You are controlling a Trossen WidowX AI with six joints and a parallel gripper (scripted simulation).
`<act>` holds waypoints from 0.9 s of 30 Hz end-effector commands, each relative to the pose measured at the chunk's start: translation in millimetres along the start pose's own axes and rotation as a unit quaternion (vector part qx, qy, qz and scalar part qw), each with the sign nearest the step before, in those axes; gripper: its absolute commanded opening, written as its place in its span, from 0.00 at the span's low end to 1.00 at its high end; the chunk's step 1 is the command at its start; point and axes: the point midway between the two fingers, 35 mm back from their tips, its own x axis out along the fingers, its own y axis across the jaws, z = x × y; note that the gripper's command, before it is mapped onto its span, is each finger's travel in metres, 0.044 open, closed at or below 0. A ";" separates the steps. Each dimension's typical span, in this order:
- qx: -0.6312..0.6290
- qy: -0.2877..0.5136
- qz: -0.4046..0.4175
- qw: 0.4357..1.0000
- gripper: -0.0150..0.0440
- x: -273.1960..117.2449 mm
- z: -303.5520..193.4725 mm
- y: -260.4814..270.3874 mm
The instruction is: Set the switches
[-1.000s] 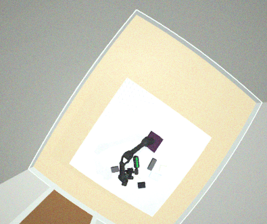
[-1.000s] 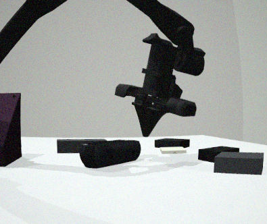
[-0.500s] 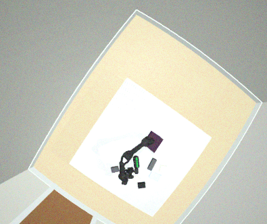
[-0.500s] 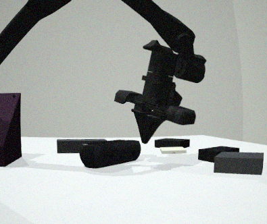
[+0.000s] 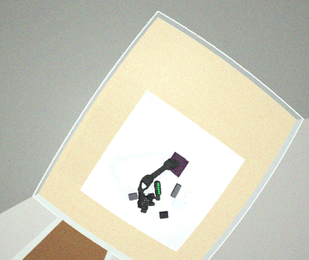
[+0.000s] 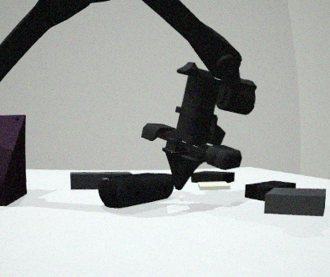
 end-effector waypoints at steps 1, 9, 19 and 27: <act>-0.003 0.006 -0.001 1.000 0.25 10.2 -1.3 -1.5; -0.003 0.006 -0.001 1.000 0.25 16.7 -1.7 -3.4; -0.003 0.006 -0.001 1.000 0.25 17.8 -1.7 0.0; -0.003 0.006 -0.001 1.000 0.25 18.7 -1.6 3.0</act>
